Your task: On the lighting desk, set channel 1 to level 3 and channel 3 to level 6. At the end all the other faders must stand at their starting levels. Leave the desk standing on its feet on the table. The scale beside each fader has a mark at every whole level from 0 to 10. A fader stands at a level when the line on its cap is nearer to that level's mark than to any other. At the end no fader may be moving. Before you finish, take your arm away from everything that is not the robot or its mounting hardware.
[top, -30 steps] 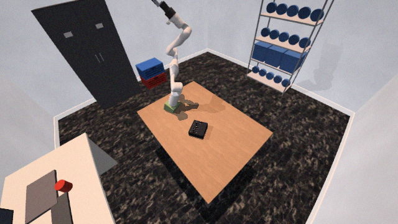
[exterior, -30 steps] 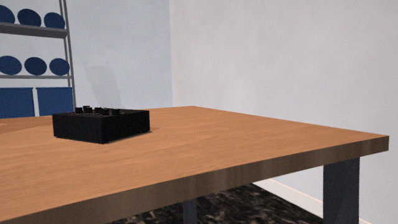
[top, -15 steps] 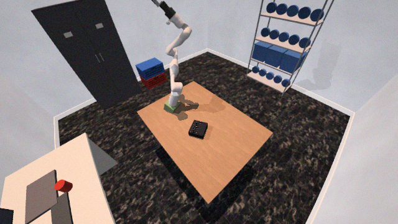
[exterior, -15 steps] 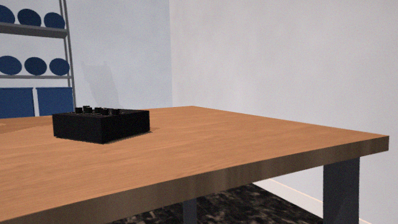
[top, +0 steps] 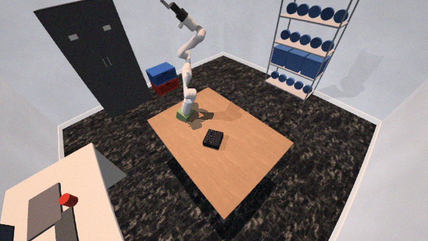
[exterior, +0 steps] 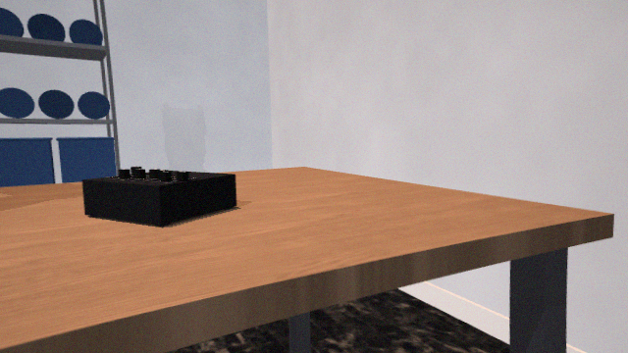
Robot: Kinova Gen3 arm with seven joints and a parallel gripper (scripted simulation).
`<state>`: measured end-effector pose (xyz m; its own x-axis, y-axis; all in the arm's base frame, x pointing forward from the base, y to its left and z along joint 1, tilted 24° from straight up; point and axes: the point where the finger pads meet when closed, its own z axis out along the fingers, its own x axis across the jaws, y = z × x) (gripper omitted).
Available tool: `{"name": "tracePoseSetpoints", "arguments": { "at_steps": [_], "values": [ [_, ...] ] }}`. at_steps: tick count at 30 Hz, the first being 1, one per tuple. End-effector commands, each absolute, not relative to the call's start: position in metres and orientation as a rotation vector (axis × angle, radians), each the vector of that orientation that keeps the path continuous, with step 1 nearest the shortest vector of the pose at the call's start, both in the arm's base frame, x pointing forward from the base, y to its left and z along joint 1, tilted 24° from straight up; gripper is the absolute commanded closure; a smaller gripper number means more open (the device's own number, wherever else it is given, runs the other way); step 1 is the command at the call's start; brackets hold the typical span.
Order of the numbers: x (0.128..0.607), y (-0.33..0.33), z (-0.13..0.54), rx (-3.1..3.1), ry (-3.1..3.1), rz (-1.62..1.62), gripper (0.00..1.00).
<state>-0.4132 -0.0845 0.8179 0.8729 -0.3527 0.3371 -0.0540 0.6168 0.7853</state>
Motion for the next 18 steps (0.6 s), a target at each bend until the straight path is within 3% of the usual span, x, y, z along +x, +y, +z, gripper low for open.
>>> {"name": "tracePoseSetpoints", "arguments": {
  "at_steps": [1,5,9,18],
  "values": [
    [-0.379,-0.112,0.828,0.944,-0.407,-0.186,0.0],
    [-0.336,-0.143,0.832,1.004,-0.295,-0.184,0.0],
    [-0.323,-0.151,0.832,1.02,-0.263,-0.183,0.0],
    [-0.217,-0.21,0.823,1.144,0.001,-0.171,0.0]
  ]
}}
